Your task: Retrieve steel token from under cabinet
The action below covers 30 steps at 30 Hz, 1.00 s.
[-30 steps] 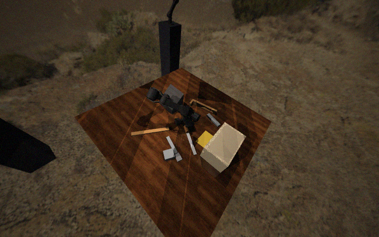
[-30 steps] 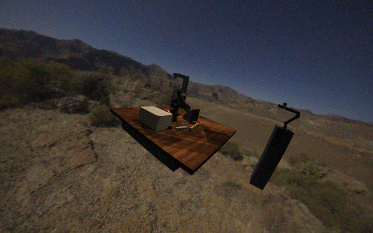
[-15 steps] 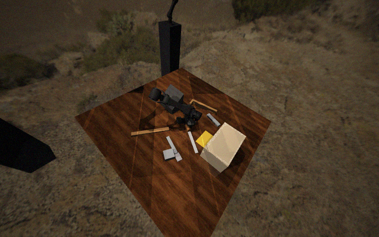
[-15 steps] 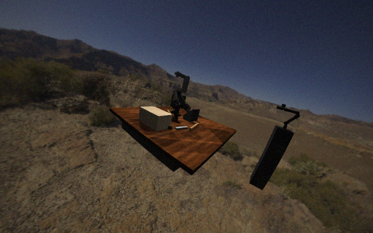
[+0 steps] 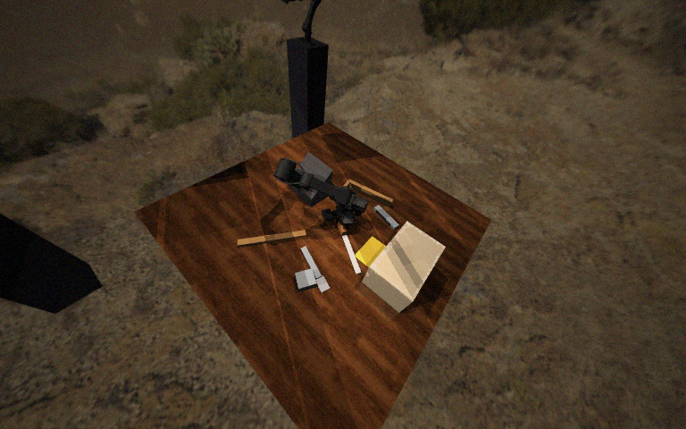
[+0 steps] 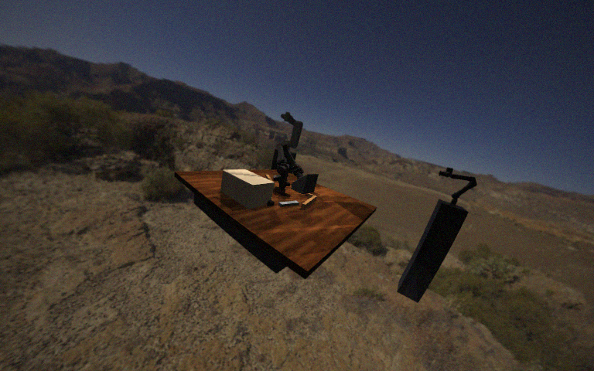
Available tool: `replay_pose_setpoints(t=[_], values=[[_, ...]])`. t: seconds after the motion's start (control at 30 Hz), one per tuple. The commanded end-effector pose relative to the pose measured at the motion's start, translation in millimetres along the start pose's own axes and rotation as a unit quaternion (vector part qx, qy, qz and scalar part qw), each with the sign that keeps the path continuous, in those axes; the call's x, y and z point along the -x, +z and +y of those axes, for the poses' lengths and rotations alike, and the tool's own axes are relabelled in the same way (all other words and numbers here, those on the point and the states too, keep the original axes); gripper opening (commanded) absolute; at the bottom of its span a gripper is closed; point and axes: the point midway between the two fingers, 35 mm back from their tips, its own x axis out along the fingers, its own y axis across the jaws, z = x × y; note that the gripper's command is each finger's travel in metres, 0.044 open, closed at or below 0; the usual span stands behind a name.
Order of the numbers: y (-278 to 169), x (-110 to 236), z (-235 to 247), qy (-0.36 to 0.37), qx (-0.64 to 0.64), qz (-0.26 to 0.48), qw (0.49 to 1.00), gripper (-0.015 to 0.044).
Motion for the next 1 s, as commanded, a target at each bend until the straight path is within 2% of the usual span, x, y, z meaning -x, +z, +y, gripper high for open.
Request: replay_pose_setpoints(t=[0.0,0.97], values=[[-4,1,7,0.001,0.002,-0.001,1.0,0.0],[-26,1,35,0.002,0.002,0.0,1.0,0.0]])
